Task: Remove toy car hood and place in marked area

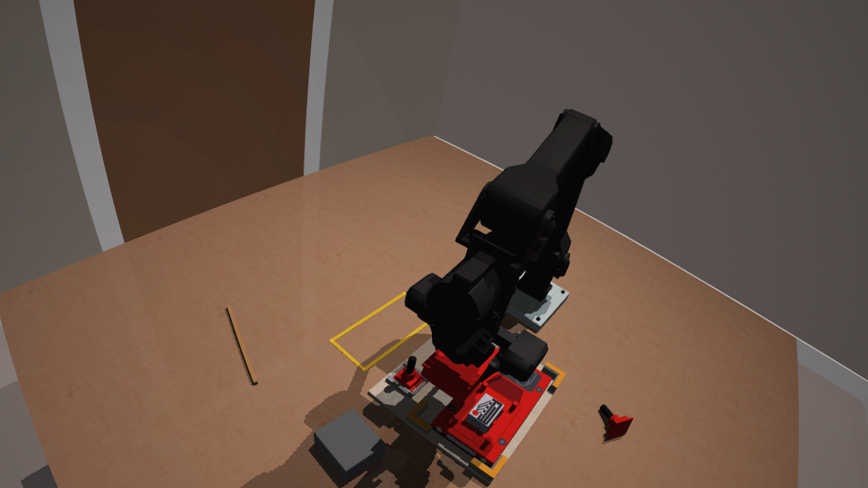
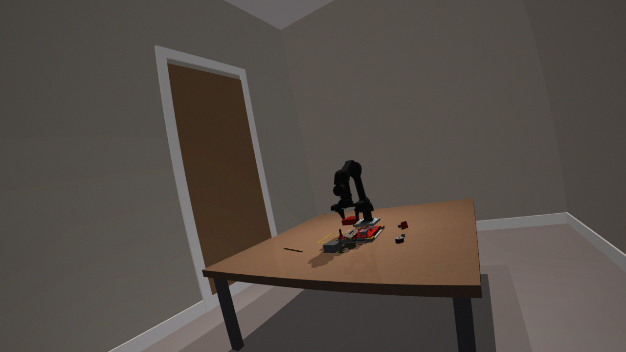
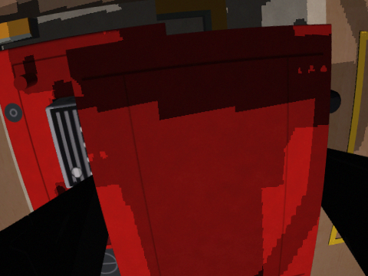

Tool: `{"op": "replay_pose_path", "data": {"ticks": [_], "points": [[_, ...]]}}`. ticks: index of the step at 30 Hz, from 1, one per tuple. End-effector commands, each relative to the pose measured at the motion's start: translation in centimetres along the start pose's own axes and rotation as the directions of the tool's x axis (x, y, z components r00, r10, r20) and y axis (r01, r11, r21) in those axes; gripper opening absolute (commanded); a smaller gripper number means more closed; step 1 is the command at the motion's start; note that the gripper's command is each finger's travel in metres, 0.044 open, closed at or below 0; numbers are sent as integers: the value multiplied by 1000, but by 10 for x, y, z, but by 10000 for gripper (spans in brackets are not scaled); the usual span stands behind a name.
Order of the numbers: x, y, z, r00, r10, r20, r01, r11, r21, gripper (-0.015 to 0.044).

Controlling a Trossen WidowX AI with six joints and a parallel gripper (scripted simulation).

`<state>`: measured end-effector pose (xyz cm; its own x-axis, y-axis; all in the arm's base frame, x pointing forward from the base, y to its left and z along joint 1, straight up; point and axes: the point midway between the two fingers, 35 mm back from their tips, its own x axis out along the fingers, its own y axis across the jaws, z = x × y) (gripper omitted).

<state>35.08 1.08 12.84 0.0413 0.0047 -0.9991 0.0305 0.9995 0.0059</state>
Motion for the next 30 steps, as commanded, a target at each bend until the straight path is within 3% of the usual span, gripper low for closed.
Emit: {"op": "replay_pose_path", "data": {"ticks": [1,30], "points": [[0,-19,-2,1000,-1,-3,1,1000,-4,0],[-5,-142,-38,1000,-13,-7,13,1000,-4,0]]}}
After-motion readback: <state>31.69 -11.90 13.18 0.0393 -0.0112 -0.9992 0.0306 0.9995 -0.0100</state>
